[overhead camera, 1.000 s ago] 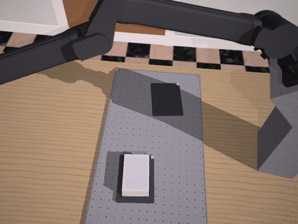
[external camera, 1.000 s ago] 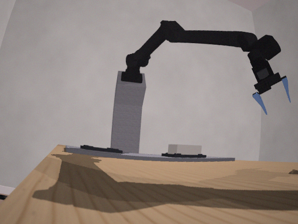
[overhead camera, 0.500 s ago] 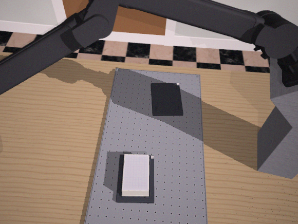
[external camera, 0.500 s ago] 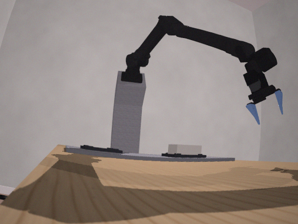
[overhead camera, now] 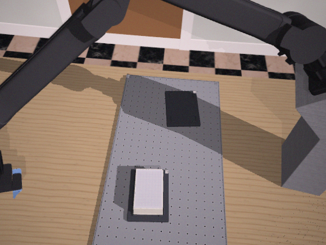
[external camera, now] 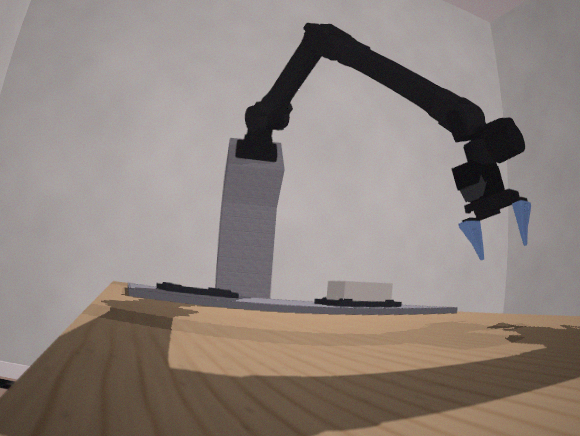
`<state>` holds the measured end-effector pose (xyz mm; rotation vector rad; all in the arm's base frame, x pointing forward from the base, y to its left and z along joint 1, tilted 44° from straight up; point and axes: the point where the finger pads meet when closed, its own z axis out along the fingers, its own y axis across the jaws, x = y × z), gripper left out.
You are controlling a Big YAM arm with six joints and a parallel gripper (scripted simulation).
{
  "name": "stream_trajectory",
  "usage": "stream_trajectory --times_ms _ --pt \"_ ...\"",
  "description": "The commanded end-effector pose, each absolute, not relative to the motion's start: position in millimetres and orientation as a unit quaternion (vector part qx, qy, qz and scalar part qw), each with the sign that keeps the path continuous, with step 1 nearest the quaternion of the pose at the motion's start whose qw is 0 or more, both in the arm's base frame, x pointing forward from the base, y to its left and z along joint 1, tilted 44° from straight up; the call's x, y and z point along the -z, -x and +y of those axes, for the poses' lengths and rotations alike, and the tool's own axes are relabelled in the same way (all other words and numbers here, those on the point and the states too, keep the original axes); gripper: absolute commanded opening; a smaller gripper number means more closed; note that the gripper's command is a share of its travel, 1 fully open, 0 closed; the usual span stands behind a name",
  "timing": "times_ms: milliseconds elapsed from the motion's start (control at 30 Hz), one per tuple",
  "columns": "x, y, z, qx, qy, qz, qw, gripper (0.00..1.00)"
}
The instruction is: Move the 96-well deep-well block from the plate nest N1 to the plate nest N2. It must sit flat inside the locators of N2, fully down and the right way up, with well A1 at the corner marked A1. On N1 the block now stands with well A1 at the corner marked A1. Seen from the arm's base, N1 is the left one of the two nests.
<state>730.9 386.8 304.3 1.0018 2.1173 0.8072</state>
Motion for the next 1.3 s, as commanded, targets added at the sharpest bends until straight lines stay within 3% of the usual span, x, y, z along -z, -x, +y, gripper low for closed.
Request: stream_trajectory --times_ms 0,1267 --pt "-336.0 -707.9 399.2 -0.336 -0.388 0.791 0.332 1.00" --pt "-195.9 -624.6 348.9 -0.302 -0.474 0.767 0.308 1.00"
